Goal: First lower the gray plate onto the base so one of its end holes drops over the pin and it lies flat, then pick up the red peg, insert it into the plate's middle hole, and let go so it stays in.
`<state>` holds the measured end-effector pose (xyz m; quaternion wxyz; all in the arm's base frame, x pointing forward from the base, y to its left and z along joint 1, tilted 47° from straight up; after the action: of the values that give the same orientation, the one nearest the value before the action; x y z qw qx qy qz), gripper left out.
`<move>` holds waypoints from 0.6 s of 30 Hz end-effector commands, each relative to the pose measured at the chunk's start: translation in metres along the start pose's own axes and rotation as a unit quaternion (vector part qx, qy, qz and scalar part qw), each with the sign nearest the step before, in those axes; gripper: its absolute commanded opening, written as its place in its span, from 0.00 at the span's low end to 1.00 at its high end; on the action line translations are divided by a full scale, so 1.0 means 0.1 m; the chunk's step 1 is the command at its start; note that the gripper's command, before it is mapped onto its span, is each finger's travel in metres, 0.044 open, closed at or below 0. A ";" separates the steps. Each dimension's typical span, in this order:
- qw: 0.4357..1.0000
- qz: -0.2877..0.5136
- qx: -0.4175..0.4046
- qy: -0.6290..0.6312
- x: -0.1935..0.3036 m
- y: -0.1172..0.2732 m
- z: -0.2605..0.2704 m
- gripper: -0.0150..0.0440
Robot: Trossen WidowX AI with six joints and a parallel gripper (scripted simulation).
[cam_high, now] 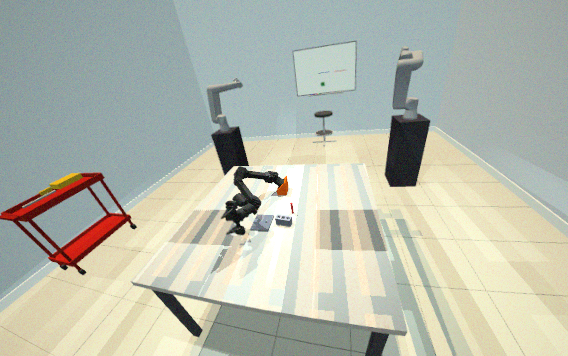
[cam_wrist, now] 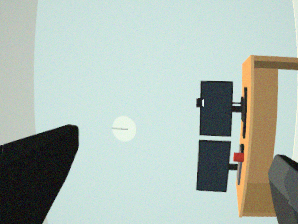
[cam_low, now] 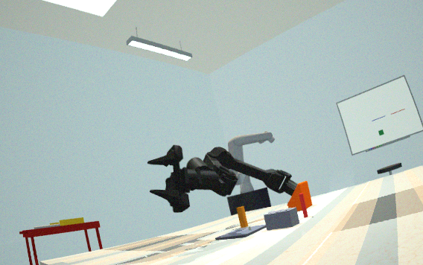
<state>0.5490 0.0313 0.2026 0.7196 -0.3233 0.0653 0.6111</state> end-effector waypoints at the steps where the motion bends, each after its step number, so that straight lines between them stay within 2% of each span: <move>1: 1.000 0.000 0.000 0.000 0.00 0.00 0.00 0.98; 4: 0.998 0.033 0.045 0.037 0.20 -0.03 -0.10 1.00; 8: 0.968 0.134 0.150 0.147 0.73 0.03 -0.35 1.00; 13: 0.880 0.283 0.242 0.294 1.30 0.34 -0.58 1.00; 18: 0.780 0.396 0.277 0.397 1.61 0.70 -0.67 1.00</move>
<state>0.5700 0.1011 0.0918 0.5564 -0.2708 0.4620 0.6353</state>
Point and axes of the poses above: the point midway between the two fingers, 35 mm back from their tips, its own y axis back along the fingers, its own z axis across the jaws, x = y × z, the point moved 3 cm from there along y, back along the fingers, and after that the axes turned 4 degrees about -y, right-handed, at the moved point
